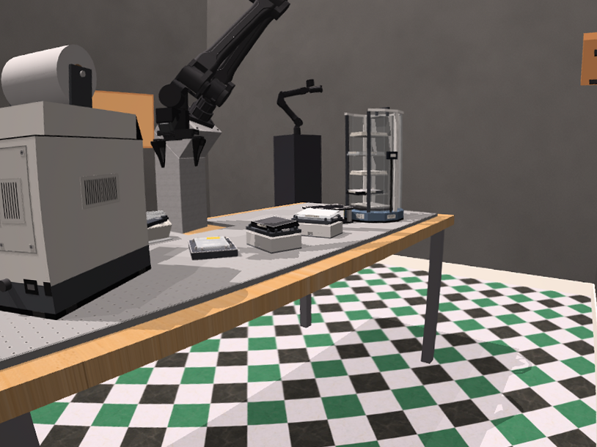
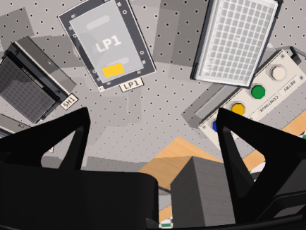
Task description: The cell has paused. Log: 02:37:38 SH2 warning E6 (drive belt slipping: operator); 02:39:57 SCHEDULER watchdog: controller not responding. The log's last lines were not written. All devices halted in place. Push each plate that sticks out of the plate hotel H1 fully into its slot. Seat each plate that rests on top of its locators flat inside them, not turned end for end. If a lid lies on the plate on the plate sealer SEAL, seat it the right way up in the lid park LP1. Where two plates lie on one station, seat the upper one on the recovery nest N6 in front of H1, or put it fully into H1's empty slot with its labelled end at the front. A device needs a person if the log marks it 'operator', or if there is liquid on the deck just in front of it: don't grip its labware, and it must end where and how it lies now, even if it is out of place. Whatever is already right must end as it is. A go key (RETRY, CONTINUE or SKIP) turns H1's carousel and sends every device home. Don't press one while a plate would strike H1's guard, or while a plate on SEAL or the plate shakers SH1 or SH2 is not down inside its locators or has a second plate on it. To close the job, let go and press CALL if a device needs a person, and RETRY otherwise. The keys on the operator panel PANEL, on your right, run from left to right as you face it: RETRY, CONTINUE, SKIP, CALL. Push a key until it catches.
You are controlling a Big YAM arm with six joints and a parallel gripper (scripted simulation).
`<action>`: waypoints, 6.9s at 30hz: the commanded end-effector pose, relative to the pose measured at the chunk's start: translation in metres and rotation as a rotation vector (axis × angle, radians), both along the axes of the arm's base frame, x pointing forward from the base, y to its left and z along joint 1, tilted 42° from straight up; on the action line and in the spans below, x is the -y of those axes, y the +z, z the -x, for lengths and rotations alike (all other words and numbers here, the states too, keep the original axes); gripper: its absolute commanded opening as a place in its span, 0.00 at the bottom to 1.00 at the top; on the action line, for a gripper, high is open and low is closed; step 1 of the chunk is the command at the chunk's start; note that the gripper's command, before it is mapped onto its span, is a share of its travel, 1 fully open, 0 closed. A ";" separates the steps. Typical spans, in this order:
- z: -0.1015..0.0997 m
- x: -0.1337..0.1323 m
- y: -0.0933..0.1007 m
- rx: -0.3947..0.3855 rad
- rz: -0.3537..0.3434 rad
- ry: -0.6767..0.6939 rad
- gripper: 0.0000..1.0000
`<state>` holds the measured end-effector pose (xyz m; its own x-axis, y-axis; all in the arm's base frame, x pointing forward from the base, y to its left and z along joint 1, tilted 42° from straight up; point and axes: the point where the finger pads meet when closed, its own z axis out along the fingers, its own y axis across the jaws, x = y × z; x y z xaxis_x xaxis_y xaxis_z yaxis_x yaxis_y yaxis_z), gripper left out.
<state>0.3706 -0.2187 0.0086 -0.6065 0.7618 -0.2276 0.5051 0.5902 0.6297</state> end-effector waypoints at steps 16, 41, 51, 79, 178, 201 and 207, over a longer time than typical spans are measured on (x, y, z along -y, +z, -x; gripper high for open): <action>0.010 0.062 -0.021 0.006 0.016 -0.007 1.00; 0.009 0.066 -0.021 0.128 0.300 0.340 1.00; 0.009 0.066 -0.021 0.176 0.415 0.479 1.00; 0.009 0.066 -0.021 0.322 0.760 0.896 1.00; -0.023 0.051 -0.065 0.380 0.898 1.062 1.00; 0.010 0.071 -0.021 0.377 0.917 1.054 1.00; 0.015 0.072 -0.023 0.374 0.902 1.054 1.00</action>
<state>0.3607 -0.2797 -0.0183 -0.5861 -0.4796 -0.6530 -0.5242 0.8390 -0.1457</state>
